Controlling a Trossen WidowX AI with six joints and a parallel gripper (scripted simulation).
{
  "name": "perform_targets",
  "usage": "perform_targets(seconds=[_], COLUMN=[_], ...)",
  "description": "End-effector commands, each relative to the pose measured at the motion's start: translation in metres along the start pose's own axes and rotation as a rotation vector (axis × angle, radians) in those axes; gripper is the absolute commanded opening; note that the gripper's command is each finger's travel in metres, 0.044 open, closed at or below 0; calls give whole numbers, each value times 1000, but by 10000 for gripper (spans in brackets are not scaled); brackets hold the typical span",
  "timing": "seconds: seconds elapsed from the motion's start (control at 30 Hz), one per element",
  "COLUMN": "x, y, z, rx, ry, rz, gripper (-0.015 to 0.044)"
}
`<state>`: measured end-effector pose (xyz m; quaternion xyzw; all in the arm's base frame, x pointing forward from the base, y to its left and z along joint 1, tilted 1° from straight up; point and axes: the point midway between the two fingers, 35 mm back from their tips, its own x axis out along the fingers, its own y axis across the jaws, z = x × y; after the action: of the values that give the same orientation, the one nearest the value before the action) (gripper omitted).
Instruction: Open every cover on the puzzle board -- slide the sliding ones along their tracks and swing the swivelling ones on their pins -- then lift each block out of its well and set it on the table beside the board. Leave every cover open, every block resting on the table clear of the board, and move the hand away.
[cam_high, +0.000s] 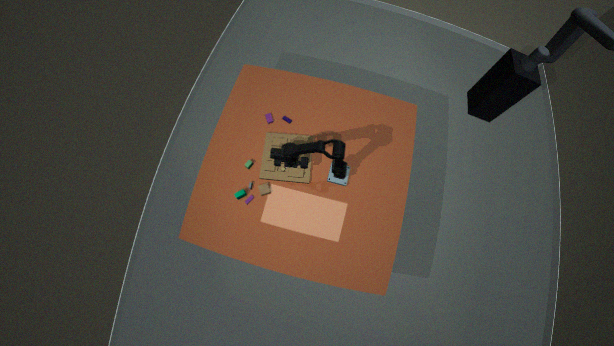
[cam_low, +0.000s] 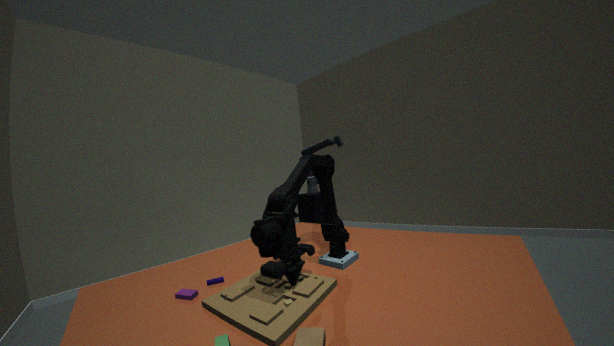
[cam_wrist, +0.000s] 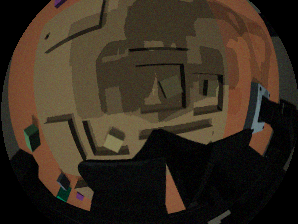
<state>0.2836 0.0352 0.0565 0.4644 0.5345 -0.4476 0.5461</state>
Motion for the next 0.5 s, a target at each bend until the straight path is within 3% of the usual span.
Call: perform_targets(seconds=[0.0, 0.47], x=[-9, -27], y=[3, 4], z=[0, 0], rx=[5, 5], ry=[-4, -4], rz=[10, 11], gripper=[0, 0])
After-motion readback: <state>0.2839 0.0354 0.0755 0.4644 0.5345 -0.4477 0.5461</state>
